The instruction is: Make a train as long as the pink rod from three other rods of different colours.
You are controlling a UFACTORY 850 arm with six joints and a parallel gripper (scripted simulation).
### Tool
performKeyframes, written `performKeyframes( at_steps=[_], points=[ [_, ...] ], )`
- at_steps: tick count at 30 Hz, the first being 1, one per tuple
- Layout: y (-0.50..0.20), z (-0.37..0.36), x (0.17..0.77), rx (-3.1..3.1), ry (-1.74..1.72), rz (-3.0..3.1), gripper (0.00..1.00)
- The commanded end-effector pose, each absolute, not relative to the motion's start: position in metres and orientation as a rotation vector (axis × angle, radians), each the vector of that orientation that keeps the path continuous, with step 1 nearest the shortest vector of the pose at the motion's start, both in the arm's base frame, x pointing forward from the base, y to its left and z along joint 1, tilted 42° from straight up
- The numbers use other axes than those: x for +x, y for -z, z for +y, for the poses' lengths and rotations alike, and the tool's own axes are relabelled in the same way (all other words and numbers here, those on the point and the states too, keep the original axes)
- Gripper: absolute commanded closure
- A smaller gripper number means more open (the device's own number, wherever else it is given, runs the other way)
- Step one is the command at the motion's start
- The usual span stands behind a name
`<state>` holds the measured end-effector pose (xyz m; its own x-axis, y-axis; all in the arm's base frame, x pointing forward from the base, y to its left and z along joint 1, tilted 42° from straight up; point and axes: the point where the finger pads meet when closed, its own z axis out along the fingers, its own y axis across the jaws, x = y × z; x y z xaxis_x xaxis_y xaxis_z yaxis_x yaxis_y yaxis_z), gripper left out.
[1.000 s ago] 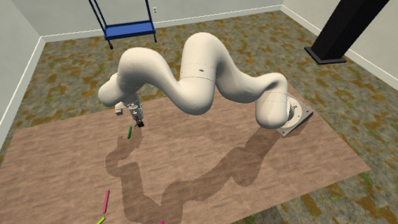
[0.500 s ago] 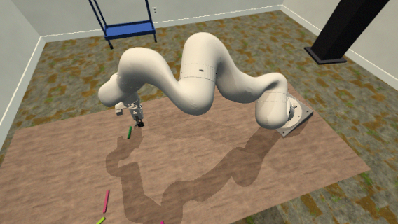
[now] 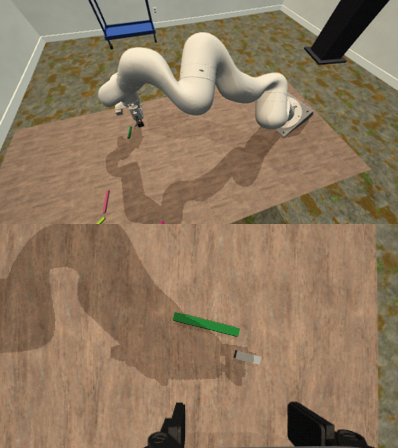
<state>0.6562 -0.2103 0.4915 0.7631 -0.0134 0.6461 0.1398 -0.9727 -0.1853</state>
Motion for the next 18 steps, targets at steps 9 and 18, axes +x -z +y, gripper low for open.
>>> performKeyframes(
  at_steps=[9, 18],
  points=[
    [-0.4928, -0.2106, 0.6562, -2.737, 1.008, -0.1, 0.0],
    [-0.4928, -0.2106, 0.6562, -2.737, 1.008, -0.1, 0.0]
  ],
)
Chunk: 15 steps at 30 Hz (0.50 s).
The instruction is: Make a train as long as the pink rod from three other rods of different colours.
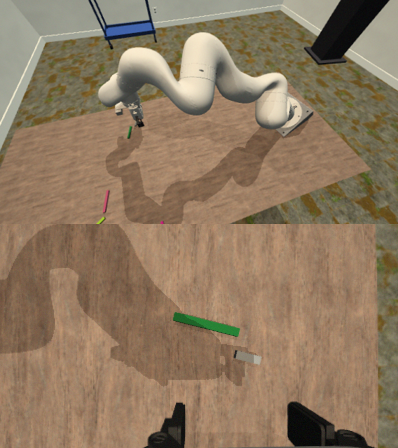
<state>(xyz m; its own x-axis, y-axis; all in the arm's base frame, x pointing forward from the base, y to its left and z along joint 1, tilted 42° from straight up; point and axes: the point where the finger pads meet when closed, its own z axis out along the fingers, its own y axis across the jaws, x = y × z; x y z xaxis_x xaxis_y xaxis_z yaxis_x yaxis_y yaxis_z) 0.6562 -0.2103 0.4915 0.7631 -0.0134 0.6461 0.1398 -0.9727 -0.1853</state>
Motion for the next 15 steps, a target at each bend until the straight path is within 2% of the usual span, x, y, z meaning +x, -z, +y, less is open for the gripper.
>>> performKeyframes(
  at_steps=[1, 15],
  points=[
    [-0.4928, -0.2106, 0.6562, -2.737, 1.008, -0.1, 0.0],
    [-0.4931, -0.2192, 0.6536, -2.742, 1.012, -0.083, 0.0]
  ],
)
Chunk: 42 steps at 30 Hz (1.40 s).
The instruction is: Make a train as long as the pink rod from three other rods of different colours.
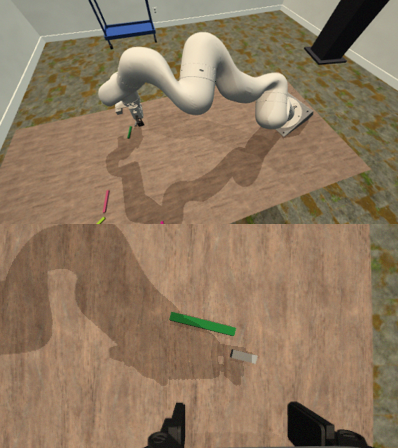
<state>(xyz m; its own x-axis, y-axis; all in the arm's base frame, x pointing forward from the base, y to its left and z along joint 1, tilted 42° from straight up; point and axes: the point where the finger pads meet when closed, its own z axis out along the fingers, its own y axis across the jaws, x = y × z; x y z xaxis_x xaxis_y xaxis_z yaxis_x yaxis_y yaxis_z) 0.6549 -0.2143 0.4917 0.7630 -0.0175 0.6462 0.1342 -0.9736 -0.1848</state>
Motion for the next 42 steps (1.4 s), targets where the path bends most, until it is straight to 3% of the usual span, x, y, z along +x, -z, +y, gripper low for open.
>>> performKeyframes(
  at_steps=[1, 20, 42],
  points=[
    [-0.493, -0.223, 0.652, -2.744, 1.014, -0.077, 0.0],
    [-0.499, -0.362, 0.589, -2.814, 1.07, 0.21, 0.0],
    [-0.508, -0.559, 0.415, -2.878, 1.131, 0.734, 0.0]
  ],
)
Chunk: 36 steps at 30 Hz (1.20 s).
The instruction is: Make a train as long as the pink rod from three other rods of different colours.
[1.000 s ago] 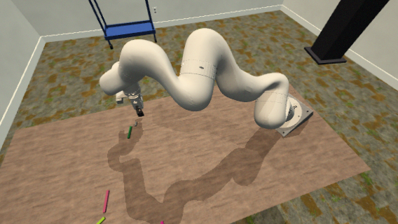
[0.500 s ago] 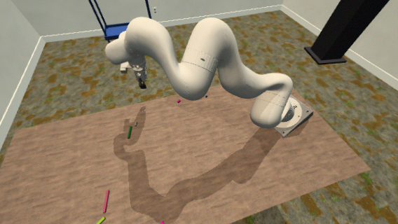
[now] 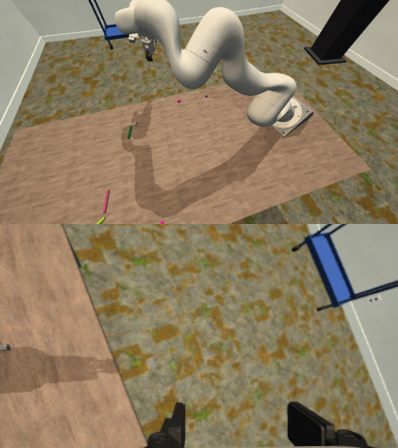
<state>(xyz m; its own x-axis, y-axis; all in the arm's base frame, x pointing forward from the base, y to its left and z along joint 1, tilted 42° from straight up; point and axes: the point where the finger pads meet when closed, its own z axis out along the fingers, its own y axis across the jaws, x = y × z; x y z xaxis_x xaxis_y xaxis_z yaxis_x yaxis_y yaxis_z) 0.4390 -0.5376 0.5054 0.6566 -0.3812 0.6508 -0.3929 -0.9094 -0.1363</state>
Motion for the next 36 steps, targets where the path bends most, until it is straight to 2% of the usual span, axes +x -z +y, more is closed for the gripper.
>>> performKeyframes(
  at_steps=[1, 10, 12, 13, 27, 29, 30, 36],
  points=[
    [-0.508, -0.566, 0.405, 2.8, -1.101, -0.739, 0.0],
    [-0.512, -0.625, 0.311, 2.684, -1.065, -0.924, 0.0],
    [-0.512, -0.625, 0.311, 2.684, -1.065, -0.924, 0.0],
    [-0.513, -0.639, 0.28, 2.647, -1.052, -0.978, 0.0],
    [-0.519, -0.689, 0.128, 2.462, -0.985, -1.22, 0.0],
    [-0.519, -0.689, 0.128, 2.462, -0.985, -1.22, 0.0],
    [-0.52, -0.695, 0.095, 2.421, -0.969, -1.268, 0.0],
    [-0.522, -0.701, 0.034, 2.346, -0.939, -1.352, 0.0]
  ],
)
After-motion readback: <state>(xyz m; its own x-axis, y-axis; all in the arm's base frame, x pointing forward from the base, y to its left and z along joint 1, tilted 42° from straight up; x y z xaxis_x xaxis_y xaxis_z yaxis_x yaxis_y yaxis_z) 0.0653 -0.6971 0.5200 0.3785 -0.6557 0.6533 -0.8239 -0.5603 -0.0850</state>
